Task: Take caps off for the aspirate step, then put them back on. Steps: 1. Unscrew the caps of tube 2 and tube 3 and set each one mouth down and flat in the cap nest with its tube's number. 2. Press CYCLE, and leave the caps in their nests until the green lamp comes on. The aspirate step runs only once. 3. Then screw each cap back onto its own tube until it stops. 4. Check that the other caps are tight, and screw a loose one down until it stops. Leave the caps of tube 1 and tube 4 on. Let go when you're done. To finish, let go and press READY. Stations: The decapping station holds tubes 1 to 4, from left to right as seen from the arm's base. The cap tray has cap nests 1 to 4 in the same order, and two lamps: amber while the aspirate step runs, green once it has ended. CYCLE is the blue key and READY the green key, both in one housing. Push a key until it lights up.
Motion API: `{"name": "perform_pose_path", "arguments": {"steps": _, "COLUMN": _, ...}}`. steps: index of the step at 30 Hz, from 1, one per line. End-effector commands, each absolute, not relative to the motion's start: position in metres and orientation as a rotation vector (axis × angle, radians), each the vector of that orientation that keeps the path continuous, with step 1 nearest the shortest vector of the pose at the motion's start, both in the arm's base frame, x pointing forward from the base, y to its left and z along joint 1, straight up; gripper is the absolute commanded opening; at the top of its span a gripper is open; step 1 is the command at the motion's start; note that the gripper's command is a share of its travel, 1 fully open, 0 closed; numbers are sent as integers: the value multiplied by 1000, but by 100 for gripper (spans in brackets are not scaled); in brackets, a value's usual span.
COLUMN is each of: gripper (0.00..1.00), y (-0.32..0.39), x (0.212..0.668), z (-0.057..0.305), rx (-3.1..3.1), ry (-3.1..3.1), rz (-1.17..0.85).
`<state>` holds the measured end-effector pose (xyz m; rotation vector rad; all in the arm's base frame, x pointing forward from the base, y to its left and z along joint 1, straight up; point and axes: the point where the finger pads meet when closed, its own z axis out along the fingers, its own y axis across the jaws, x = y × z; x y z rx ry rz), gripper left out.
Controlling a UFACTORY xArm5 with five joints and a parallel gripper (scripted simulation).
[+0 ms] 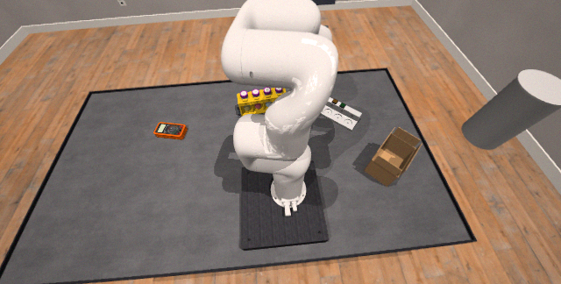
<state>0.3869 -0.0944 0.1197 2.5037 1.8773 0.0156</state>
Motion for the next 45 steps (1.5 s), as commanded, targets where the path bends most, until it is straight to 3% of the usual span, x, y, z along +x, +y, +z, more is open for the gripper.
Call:
{"name": "perform_pose_path", "arguments": {"steps": 1, "gripper": 46, "y": -95, "x": 388, "z": 121, "rx": 2459, "ry": 1950, "rz": 38}}
{"name": "perform_pose_path", "arguments": {"steps": 32, "gripper": 46, "y": -95, "x": 388, "z": 121, "rx": 2112, "ry": 2321, "rz": 16}}
{"name": "perform_pose_path", "arguments": {"steps": 45, "gripper": 46, "y": -22, "x": 404, "z": 122, "rx": 2798, "ry": 1429, "rz": 17}}
